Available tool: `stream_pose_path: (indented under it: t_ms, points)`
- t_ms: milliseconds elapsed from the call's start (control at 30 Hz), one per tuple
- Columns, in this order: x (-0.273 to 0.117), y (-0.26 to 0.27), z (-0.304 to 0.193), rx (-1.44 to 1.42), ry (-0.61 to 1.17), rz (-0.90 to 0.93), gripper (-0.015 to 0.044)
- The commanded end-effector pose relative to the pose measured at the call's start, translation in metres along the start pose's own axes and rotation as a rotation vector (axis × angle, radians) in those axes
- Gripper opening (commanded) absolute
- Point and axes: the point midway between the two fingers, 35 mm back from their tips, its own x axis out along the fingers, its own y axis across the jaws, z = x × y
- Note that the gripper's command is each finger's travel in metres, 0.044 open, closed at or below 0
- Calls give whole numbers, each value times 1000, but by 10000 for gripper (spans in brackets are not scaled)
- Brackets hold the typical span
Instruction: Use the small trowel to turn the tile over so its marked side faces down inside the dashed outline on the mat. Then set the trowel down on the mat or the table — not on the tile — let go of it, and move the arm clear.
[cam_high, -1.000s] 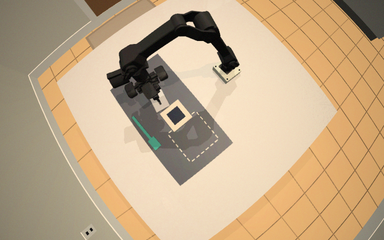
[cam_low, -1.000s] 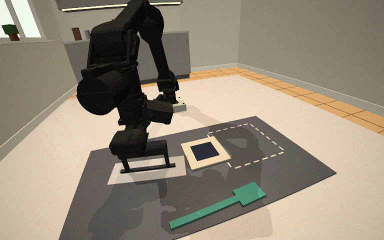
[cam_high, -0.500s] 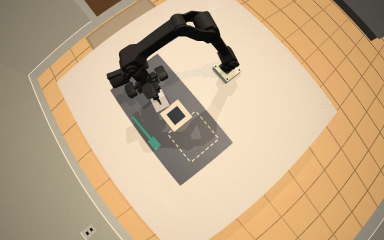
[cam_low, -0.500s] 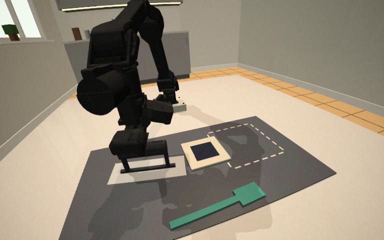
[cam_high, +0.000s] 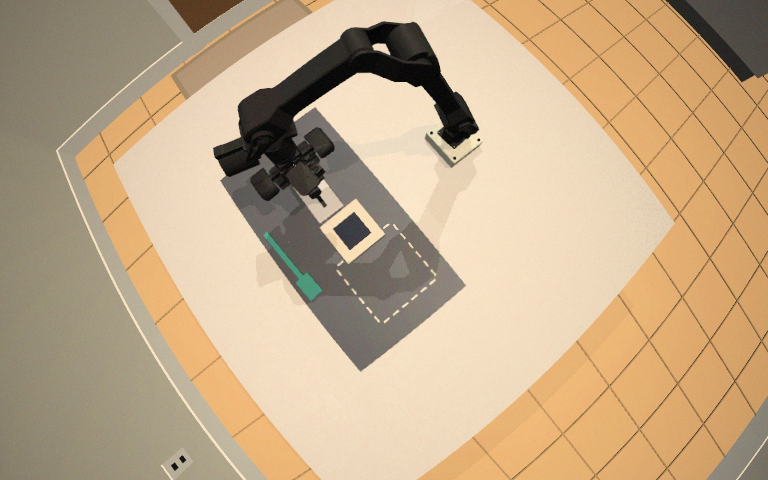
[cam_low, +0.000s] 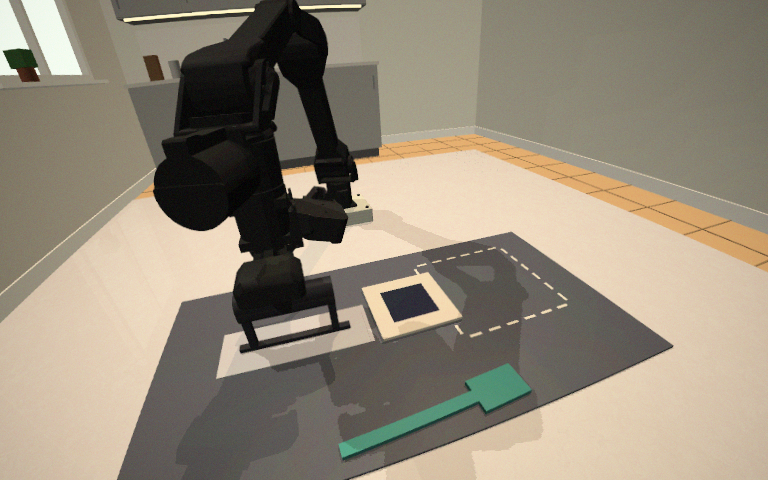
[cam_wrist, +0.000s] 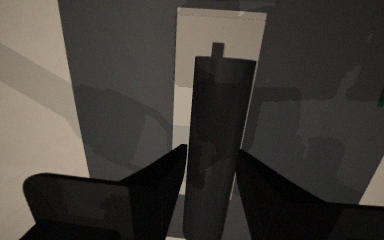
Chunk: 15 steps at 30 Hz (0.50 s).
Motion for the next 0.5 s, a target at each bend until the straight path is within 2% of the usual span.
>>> stream_pose_path:
  t_ms: [0, 67, 467]
  points:
    - [0, 0, 0, -12, 1, 0, 235]
    - [0, 0, 0, -12, 1, 0, 270]
    - [0, 0, 0, -12, 1, 0, 270]
